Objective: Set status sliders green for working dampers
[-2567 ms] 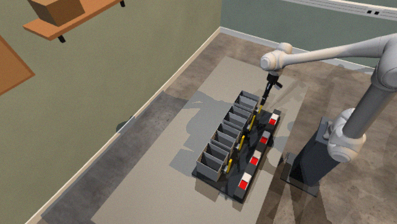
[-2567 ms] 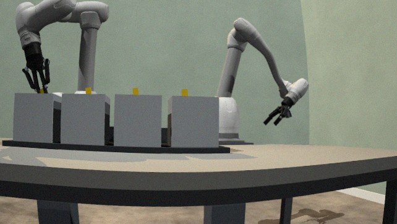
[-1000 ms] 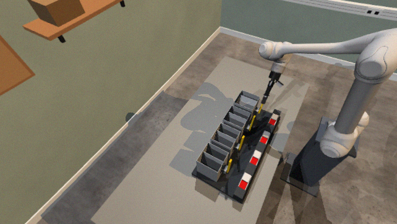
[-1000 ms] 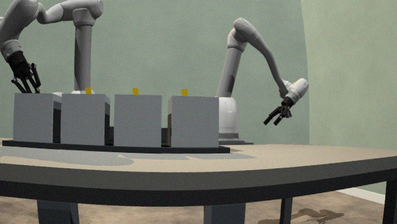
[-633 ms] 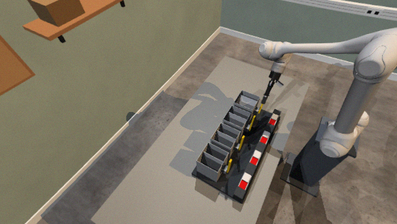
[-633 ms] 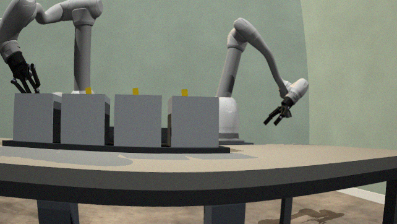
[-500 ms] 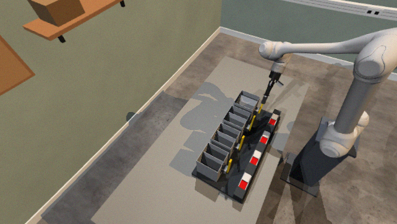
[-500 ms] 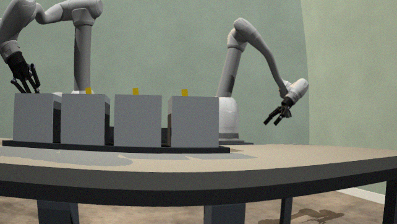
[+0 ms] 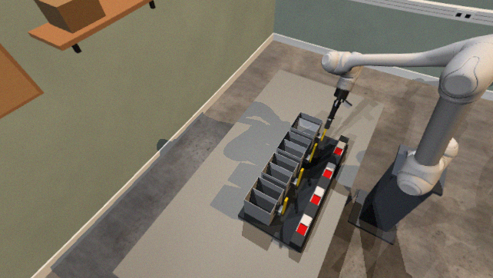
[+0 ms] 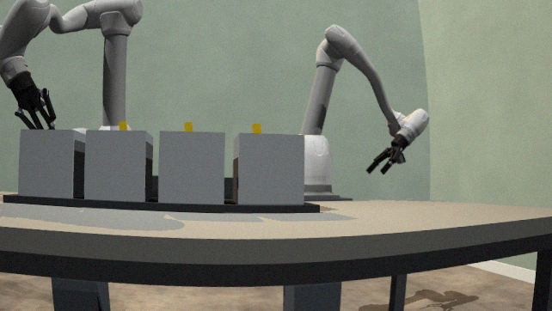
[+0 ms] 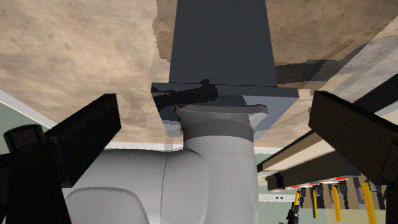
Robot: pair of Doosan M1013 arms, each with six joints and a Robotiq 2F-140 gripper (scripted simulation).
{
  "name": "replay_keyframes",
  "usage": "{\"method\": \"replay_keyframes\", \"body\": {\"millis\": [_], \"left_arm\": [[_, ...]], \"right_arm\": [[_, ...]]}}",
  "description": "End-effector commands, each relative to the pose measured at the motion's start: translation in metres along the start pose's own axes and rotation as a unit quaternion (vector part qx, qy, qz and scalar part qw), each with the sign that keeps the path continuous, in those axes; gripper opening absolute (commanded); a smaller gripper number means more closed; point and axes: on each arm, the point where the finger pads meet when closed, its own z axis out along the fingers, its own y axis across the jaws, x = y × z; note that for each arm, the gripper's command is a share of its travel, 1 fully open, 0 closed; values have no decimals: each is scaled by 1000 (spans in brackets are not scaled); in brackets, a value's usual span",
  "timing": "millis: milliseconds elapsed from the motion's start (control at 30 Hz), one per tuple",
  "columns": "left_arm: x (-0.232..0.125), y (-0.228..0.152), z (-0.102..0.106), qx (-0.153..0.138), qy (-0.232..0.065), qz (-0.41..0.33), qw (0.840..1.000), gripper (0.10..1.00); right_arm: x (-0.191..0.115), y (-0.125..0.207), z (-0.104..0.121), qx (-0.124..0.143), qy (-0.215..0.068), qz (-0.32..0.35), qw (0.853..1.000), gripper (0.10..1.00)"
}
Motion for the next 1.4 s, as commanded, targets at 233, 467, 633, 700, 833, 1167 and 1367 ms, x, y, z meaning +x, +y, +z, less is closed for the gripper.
{"method": "replay_keyframes", "body": {"millis": [233, 467, 633, 700, 833, 1167, 1367], "left_arm": [[0, 0, 0, 0, 0, 0, 1000, 1000], [0, 0, 0, 0, 0, 0, 1000, 1000], [0, 0, 0, 0, 0, 0, 1000, 1000], [0, 0, 0, 0, 0, 0, 1000, 1000], [0, 0, 0, 0, 0, 0, 1000, 1000], [0, 0, 0, 0, 0, 0, 1000, 1000], [0, 0, 0, 0, 0, 0, 1000, 1000]], "right_arm": [[0, 0, 0, 0, 0, 0, 1000, 260], [0, 0, 0, 0, 0, 0, 1000, 281], [0, 0, 0, 0, 0, 0, 1000, 303], [0, 0, 0, 0, 0, 0, 1000, 303], [0, 0, -1, 0, 0, 0, 1000, 303], [0, 0, -12, 0, 0, 0, 1000, 303], [0, 0, -35, 0, 0, 0, 1000, 303]]}}
